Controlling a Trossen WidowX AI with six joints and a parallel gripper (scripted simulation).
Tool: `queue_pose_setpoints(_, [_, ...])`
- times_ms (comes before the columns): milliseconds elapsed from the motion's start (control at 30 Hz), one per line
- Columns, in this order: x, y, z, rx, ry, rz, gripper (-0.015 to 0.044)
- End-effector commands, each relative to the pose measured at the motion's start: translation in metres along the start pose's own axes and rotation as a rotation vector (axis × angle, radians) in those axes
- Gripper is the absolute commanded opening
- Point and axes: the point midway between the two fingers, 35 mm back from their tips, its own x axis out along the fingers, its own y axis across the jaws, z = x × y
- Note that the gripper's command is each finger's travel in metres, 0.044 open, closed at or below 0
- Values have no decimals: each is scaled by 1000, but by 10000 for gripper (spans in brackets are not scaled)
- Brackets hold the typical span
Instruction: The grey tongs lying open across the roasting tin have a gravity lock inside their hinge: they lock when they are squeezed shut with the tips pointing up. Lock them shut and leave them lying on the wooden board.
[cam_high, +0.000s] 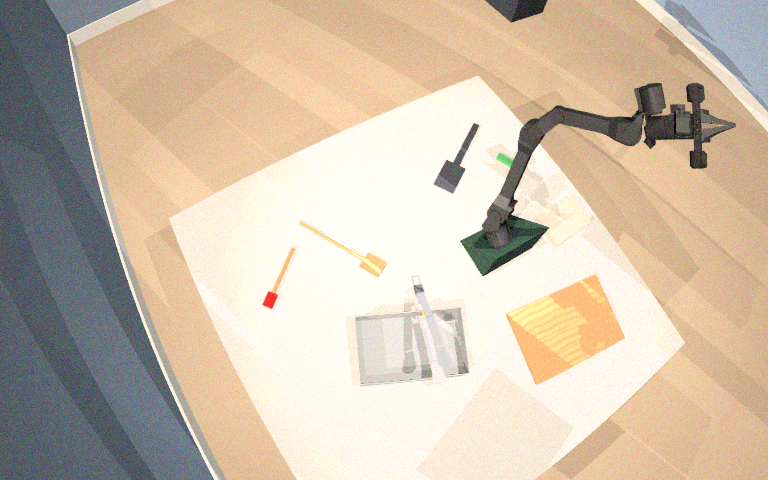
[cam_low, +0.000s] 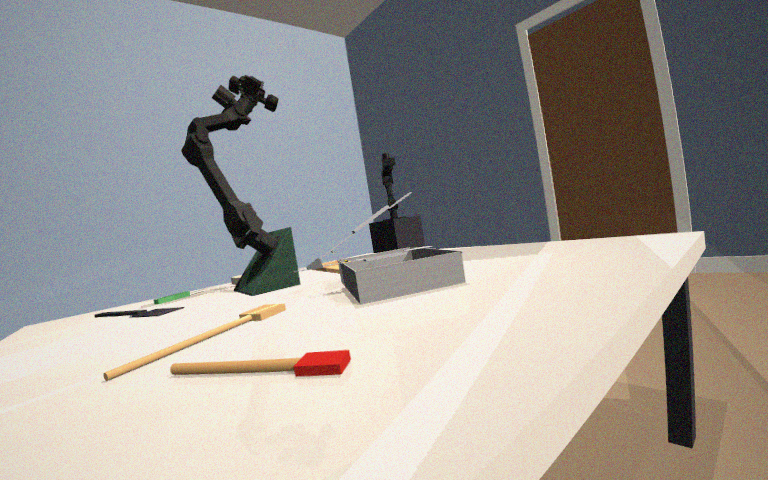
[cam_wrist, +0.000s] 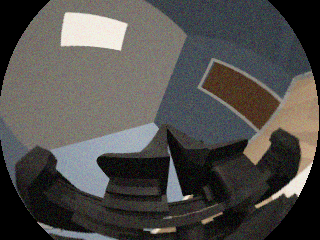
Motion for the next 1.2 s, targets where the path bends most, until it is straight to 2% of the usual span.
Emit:
queue_pose_setpoints(0, [9, -59, 46, 8, -66, -157, -150])
queue_pose_setpoints(300, [-1, -162, 129, 116, -215, -438, -150])
queue_pose_setpoints(567, [-37, -248, 202, 252, -393, -677, -150])
queue_pose_setpoints(867, [-110, -334, 275, 425, -640, -934, -150])
queue_pose_setpoints(1167, [-214, -403, 331, 612, -943, -1180, -150])
